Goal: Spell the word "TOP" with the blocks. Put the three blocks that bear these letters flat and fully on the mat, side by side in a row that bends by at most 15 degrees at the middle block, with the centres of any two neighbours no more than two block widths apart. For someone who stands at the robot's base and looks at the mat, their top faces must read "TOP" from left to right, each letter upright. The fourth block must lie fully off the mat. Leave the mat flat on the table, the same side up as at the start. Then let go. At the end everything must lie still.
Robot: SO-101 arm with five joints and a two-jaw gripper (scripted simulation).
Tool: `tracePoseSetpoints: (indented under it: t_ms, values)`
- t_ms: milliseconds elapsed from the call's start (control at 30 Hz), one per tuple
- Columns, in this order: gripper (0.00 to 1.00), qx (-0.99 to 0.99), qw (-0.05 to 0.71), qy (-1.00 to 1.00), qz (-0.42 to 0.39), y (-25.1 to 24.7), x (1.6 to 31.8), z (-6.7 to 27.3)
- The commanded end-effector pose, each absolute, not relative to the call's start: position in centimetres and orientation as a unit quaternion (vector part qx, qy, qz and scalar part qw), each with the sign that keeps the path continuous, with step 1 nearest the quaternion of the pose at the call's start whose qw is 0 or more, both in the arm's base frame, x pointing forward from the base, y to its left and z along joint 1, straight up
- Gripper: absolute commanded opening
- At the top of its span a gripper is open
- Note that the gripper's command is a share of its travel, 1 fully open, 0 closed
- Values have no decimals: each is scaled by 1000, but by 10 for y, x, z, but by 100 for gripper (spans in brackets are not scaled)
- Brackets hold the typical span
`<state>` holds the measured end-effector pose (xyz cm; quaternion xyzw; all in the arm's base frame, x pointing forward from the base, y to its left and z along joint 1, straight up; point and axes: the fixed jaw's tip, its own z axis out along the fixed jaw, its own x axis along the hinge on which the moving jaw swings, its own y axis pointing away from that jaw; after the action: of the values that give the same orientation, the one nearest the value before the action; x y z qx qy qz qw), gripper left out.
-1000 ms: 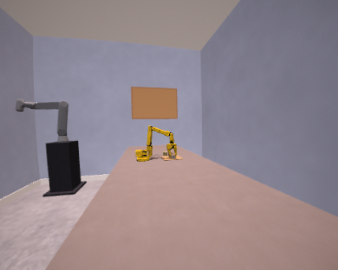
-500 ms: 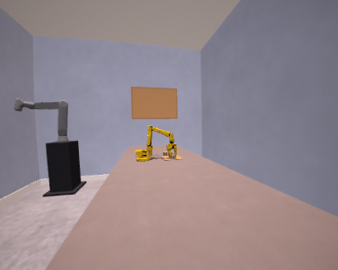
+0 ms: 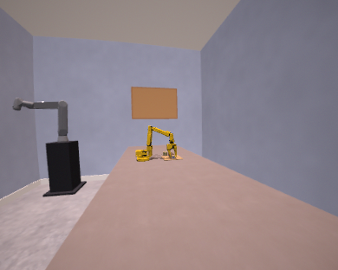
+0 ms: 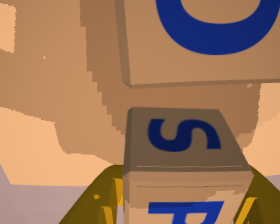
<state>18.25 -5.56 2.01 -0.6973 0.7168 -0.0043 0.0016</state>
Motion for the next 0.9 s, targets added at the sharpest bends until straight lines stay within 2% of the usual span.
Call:
tracePoseSetpoints:
  t_ms: [0,500,867]
  values:
    - [22,-696,25,716,-45,-60,195,34]
    - [35,-696,25,716,-45,-60,195,34]
    - [36,-696,25,716,-45,-60,195,34]
